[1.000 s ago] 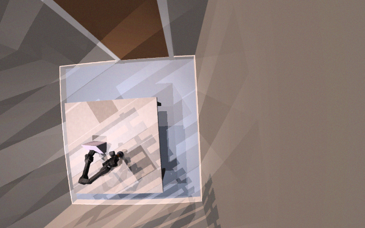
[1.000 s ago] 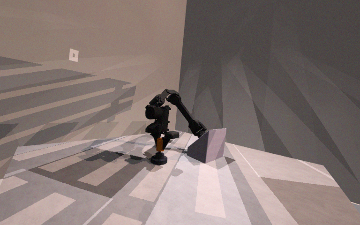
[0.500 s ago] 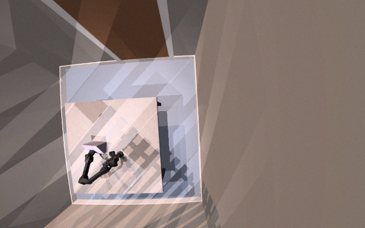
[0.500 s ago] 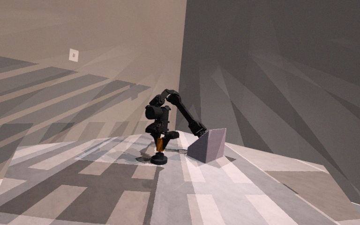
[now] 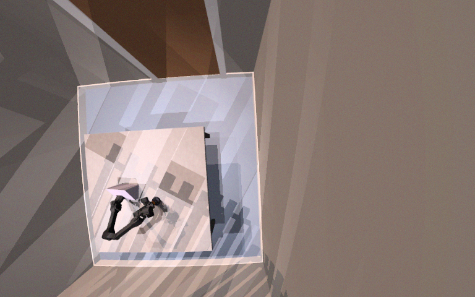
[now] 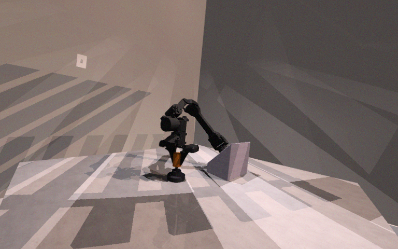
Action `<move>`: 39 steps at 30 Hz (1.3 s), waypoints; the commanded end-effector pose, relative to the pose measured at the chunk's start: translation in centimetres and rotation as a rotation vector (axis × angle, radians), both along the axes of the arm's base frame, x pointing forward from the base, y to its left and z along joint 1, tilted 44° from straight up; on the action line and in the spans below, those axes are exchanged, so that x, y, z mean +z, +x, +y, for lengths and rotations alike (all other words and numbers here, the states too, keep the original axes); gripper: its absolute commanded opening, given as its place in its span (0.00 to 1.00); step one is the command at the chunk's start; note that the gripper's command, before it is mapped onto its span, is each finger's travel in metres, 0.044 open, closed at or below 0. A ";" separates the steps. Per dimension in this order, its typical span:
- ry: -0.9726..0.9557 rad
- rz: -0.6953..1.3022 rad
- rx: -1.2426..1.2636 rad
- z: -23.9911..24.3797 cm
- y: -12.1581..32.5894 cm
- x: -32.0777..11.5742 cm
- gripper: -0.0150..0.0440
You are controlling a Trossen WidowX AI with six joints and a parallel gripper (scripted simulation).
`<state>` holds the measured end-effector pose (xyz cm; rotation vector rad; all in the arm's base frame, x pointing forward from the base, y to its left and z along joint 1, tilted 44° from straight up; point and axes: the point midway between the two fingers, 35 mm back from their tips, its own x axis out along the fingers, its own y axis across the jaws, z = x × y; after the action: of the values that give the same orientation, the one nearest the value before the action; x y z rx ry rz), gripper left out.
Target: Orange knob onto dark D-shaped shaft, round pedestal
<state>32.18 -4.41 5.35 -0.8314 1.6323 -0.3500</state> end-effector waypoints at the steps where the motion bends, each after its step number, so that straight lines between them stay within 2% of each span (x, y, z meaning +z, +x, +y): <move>1: 0.000 0.040 0.044 -0.1 -0.1 -0.1 0.25; 24: 0.000 0.040 0.044 0.0 0.1 0.1 0.25; 31: 0.006 0.176 0.189 -0.1 0.0 0.0 0.25; 39: 0.007 0.183 0.197 -0.2 0.0 -0.2 0.25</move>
<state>32.10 -4.55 5.21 -1.0221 1.7000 -0.1413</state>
